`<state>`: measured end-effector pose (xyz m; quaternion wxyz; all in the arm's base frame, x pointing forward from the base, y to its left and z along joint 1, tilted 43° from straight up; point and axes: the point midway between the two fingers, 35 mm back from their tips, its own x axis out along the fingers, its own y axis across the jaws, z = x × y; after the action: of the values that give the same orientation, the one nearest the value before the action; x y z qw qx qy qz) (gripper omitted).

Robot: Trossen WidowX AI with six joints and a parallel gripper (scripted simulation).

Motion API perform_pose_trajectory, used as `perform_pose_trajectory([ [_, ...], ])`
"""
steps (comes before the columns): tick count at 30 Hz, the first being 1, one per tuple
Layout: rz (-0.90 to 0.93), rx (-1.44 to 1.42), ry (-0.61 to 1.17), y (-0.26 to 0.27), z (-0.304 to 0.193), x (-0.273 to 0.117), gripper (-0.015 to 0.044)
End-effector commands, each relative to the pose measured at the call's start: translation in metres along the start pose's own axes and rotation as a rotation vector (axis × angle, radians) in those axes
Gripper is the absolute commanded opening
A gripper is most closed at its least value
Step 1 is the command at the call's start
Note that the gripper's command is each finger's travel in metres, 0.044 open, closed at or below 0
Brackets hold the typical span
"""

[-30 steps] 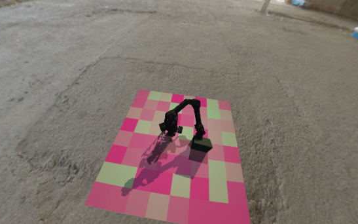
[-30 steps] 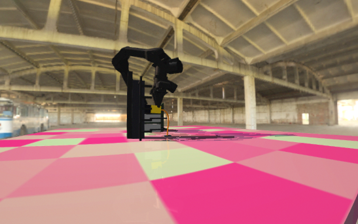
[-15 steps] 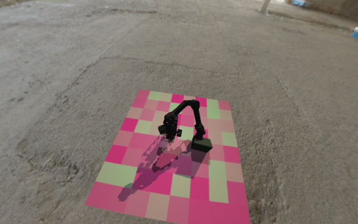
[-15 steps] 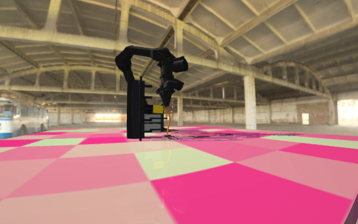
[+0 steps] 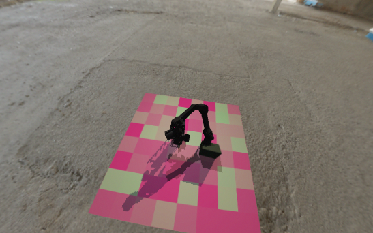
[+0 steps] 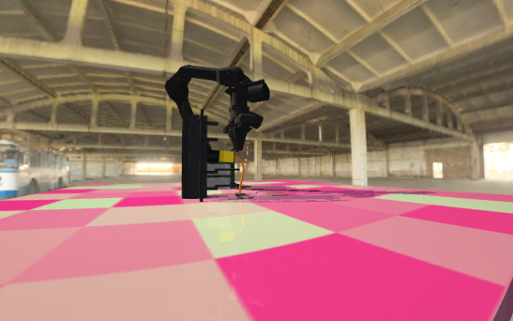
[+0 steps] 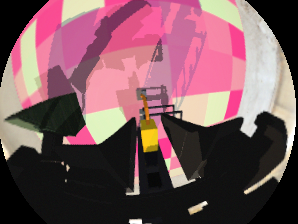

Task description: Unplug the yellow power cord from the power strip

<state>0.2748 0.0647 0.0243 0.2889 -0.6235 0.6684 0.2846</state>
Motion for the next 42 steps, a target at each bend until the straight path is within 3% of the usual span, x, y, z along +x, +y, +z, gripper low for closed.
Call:
perform_pose_trajectory([
  [1, -0.001, 0.000, 0.005, -0.001, -0.003, -0.001, 0.0160],
  [25, 0.000, -0.001, 0.007, 0.001, -0.041, -0.001, 0.0160],
  [42, 0.000, 0.000, 0.008, 0.002, -0.042, 0.011, 0.0160],
])
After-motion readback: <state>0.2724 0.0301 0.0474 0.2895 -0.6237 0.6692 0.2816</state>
